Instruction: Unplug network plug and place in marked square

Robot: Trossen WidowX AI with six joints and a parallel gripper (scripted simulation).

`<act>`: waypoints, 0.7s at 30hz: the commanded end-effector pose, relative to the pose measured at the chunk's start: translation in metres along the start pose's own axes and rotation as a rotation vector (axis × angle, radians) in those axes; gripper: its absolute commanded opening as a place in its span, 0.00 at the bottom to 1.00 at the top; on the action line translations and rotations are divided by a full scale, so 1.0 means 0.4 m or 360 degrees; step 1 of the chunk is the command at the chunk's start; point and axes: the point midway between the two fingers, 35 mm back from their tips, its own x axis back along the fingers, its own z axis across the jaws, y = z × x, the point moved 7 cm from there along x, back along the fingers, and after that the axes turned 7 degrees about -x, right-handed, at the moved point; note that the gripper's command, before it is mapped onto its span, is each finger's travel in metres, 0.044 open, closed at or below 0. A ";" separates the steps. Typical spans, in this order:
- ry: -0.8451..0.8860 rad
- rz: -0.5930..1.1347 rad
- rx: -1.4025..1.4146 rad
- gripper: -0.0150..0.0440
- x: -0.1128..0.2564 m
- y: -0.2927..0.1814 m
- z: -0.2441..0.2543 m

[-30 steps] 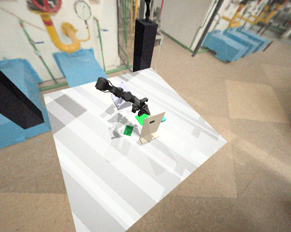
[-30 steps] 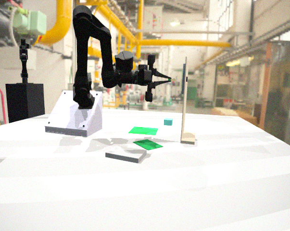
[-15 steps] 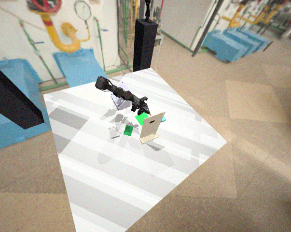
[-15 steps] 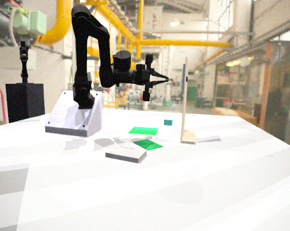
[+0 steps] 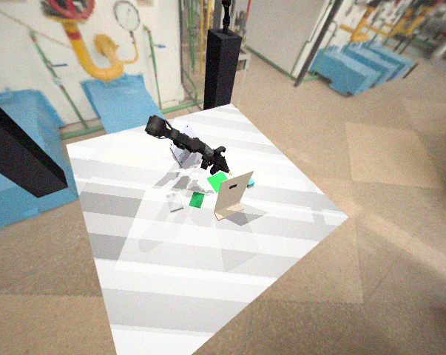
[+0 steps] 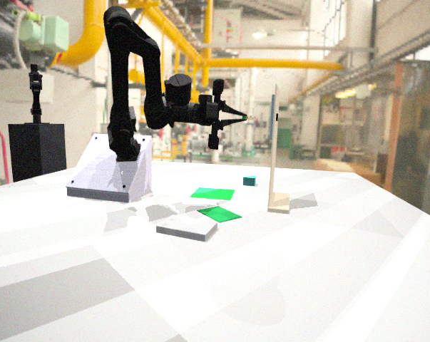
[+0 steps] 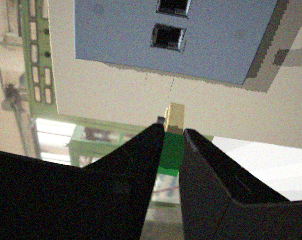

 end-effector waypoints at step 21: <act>0.0071 -0.0048 -0.0004 0.25 0.047 -0.017 0.103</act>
